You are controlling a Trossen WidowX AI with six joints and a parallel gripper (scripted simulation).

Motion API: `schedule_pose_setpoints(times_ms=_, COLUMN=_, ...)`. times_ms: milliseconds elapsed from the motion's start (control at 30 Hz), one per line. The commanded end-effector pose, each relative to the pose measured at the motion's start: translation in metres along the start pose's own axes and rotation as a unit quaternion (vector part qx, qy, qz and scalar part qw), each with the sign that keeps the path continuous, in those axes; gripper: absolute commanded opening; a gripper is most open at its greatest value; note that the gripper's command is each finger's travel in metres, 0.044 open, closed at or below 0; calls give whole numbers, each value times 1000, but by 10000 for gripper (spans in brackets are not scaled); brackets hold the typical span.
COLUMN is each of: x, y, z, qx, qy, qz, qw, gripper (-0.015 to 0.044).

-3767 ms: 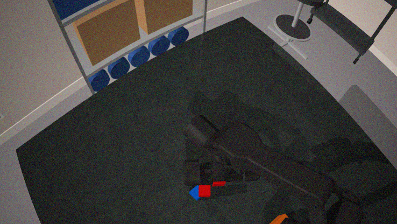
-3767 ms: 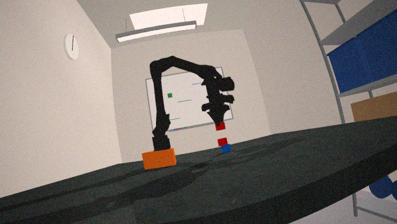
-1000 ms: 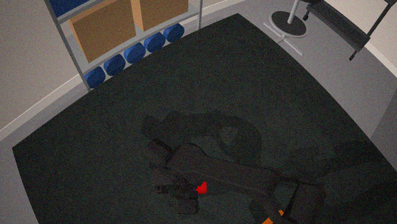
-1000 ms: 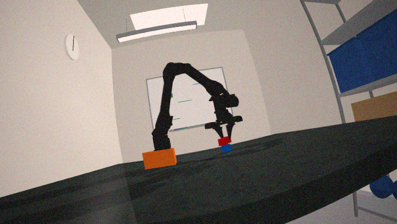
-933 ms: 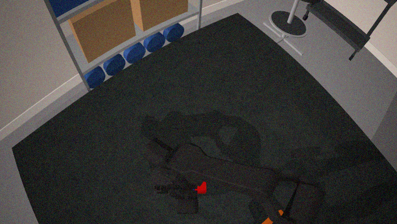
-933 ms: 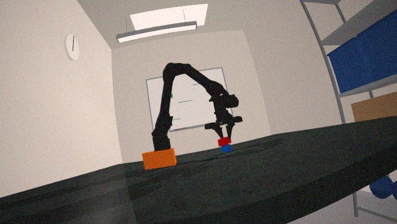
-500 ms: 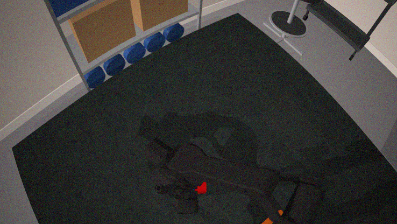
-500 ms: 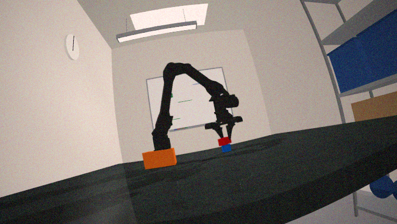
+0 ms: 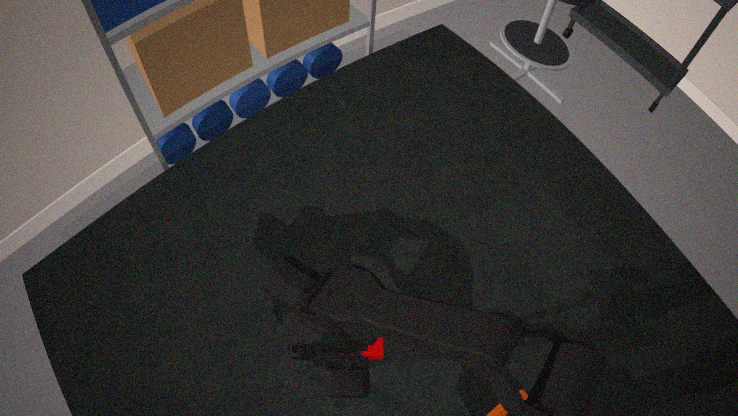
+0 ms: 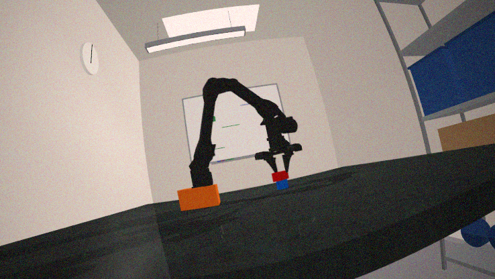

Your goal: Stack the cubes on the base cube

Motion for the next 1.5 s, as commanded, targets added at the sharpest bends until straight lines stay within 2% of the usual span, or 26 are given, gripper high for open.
schedule_pose_setpoints(times_ms=0, x=-1, y=8, z=0, qx=1, qy=0, qz=-3, qw=1000, gripper=205)
schedule_pose_setpoints(times_ms=933, x=-1, y=59, z=0, qx=1, qy=0, qz=-3, qw=1000, gripper=205)
schedule_pose_setpoints(times_ms=1167, x=-1, y=67, z=0, qx=2, qy=1, qz=-3, qw=1000, gripper=389)
schedule_pose_setpoints(times_ms=1300, x=-5, y=65, z=8, qx=1, qy=1, qz=-4, qw=1000, gripper=400)
schedule_pose_setpoints(times_ms=1467, x=-26, y=67, z=77, qx=-2, qy=1, qz=-5, qw=1000, gripper=400)
Point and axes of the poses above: the point midway between the two fingers, 35 mm back from their tips, its own y axis back along the fingers, its own z axis across the jaws, x = y × z, the point moved 2 cm from there along y, back along the fingers, and after that the axes turned 5 degrees about -y, right-handed, at the moved point
